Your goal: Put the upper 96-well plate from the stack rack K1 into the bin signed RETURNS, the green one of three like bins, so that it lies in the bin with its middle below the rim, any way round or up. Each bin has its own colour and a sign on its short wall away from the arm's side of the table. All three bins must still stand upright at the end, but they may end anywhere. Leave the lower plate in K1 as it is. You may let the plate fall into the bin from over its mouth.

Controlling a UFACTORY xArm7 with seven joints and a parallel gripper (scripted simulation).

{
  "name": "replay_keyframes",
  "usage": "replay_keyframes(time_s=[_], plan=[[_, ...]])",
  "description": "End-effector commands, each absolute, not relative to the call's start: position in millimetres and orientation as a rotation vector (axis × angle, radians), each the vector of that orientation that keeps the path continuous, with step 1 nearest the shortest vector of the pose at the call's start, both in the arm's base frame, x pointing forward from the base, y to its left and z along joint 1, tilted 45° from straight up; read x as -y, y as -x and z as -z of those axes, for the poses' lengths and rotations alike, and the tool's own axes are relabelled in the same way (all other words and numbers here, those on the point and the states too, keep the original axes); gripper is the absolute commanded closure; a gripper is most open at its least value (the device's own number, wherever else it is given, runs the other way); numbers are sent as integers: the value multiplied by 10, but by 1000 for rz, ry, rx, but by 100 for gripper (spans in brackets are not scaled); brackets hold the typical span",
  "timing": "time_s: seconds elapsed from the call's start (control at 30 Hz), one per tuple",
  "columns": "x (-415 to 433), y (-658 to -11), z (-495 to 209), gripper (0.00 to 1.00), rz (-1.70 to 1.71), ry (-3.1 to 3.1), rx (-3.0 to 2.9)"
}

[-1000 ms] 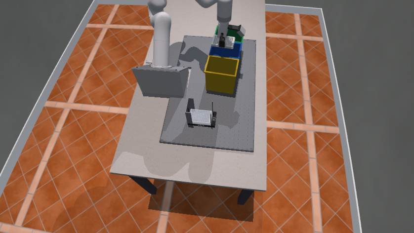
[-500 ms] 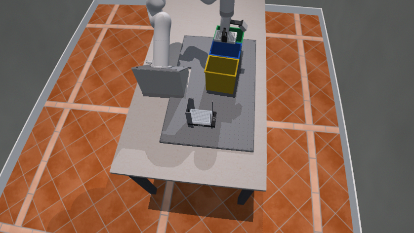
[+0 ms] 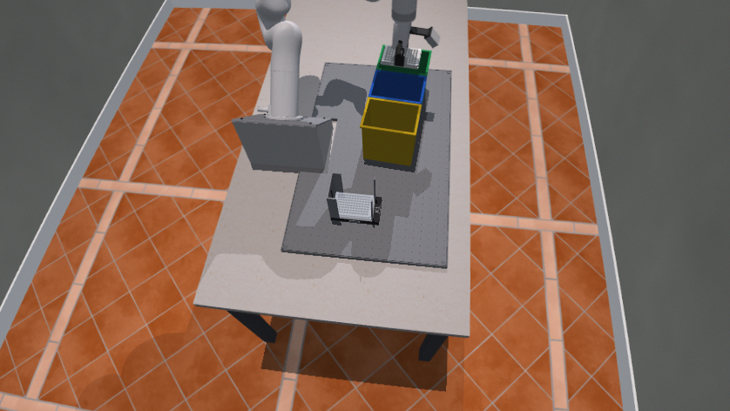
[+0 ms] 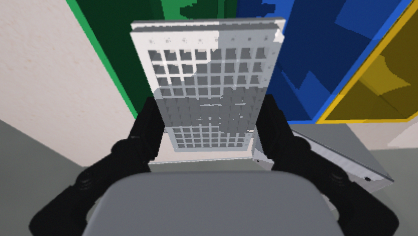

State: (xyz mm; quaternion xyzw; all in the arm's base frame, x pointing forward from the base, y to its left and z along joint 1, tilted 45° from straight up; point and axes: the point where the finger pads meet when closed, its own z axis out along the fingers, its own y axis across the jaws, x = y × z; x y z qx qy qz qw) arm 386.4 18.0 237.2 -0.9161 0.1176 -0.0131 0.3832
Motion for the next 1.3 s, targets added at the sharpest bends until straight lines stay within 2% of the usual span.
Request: replay_keyframes(time_s=[0.0,0.4,1.27], plan=[[-229,-3906,-2447,100,38,2335,-302],[-457,-4024,-2677,100,39,2335,-302],[-455,-4023,-2675,100,38,2335,-303]])
